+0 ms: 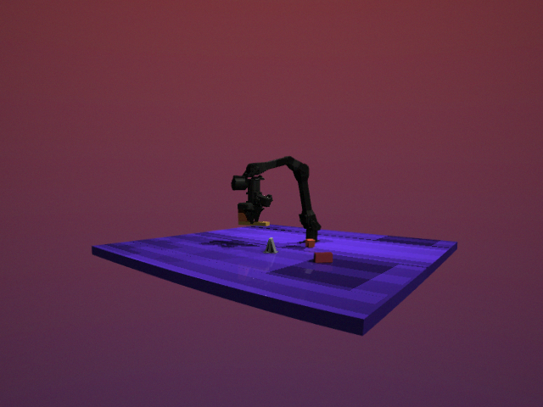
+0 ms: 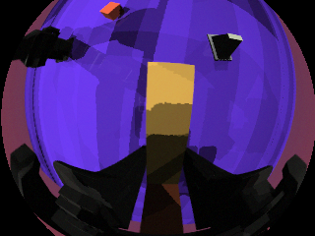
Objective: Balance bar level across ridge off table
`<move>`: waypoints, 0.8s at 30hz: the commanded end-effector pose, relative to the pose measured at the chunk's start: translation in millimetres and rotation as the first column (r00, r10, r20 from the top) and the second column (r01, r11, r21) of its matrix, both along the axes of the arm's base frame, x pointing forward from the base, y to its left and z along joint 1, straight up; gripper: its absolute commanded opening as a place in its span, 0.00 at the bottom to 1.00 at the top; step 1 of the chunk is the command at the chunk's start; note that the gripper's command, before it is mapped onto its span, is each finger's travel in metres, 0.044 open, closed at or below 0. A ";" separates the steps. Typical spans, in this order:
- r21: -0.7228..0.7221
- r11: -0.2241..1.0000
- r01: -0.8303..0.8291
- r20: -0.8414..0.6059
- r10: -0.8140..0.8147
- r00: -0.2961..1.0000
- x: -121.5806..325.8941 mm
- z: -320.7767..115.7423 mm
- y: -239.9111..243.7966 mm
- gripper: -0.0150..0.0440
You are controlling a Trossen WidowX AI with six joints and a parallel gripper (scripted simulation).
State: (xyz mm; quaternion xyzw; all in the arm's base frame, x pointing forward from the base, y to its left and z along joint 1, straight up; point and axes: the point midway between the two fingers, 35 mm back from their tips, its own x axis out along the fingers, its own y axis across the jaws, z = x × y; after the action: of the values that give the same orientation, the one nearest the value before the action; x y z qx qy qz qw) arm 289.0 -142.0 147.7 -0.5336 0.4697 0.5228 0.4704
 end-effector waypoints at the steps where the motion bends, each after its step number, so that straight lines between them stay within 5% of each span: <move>1: -0.004 1.000 -0.005 0.016 0.005 1.000 -1.1 12.3 1.0 0.25; 24: -0.001 0.996 -0.089 0.019 0.089 0.996 40.1 15.8 62.5 0.25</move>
State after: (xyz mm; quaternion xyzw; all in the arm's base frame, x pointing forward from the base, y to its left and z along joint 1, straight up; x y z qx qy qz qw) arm 323.6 -87.8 164.4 -0.5591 0.4428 0.5353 0.4525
